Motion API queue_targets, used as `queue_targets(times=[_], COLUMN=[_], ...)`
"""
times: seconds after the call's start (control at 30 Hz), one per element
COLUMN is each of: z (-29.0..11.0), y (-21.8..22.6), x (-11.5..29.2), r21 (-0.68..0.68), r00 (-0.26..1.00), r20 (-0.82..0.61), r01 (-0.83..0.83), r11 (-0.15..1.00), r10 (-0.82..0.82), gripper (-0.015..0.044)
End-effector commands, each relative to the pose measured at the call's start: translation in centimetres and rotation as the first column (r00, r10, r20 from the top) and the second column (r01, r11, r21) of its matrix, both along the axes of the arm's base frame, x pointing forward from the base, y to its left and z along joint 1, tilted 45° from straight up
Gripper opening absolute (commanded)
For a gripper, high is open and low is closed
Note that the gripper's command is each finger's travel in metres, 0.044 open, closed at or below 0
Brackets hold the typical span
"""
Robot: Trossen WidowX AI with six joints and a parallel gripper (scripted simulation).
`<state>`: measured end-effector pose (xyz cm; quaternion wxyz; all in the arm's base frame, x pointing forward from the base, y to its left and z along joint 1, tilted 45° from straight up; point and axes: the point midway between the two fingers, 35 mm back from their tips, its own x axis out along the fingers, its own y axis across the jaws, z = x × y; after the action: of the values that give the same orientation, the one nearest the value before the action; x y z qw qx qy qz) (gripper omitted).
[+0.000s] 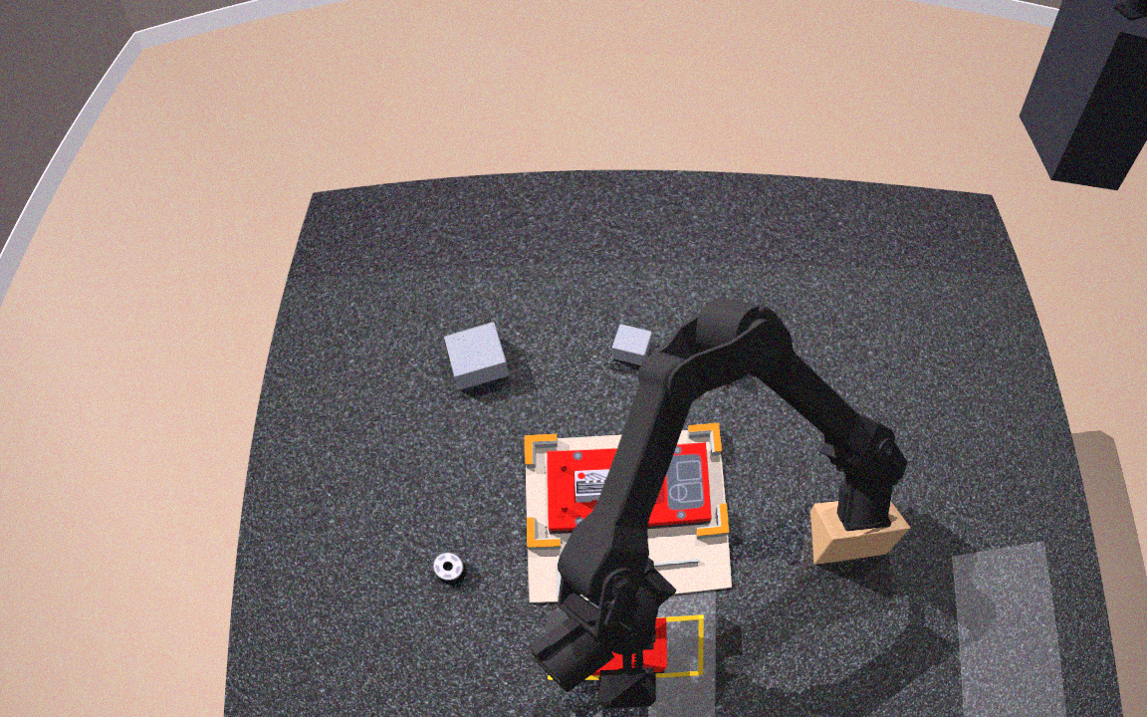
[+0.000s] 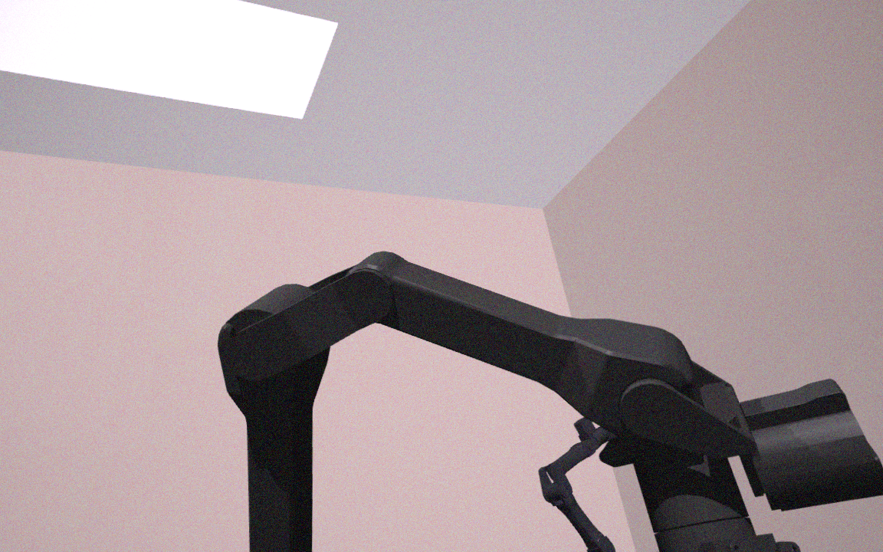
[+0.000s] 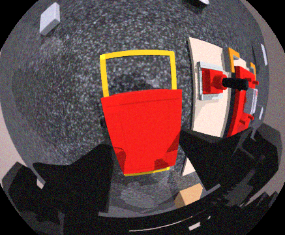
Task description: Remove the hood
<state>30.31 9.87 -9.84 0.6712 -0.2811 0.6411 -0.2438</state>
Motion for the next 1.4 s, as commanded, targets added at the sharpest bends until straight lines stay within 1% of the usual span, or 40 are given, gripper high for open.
queue_targets(times=[0.0, 0.07, 0.63, 0.77, 1.0, 1.37], z=[-0.2, -0.2, -0.1, 0.9, 4.9, 5.0], y=[-0.2, -0.3, -0.1, 1.0, 4.8, 4.9], x=[0.0, 0.0, 0.0, 0.0, -0.4, -0.4], r21=[-0.004, -0.004, 0.0, 0.0, -0.004, -0.004], r00=[1.0, 1.0, 1.0, 1.0, 1.0, 1.0], r20=[-0.004, -0.004, 0.0, -0.001, -0.002, -0.002], r01=[-0.006, -0.006, 0.0, 0.0, 0.0, 0.0], r11=[1.0, 1.0, 1.0, 1.0, 1.0, 1.0], r10=[0.006, 0.006, 0.0, 0.0, 0.0, 0.0], gripper=[0.0, 0.0, 0.044, 0.044, 0.044, 0.044])
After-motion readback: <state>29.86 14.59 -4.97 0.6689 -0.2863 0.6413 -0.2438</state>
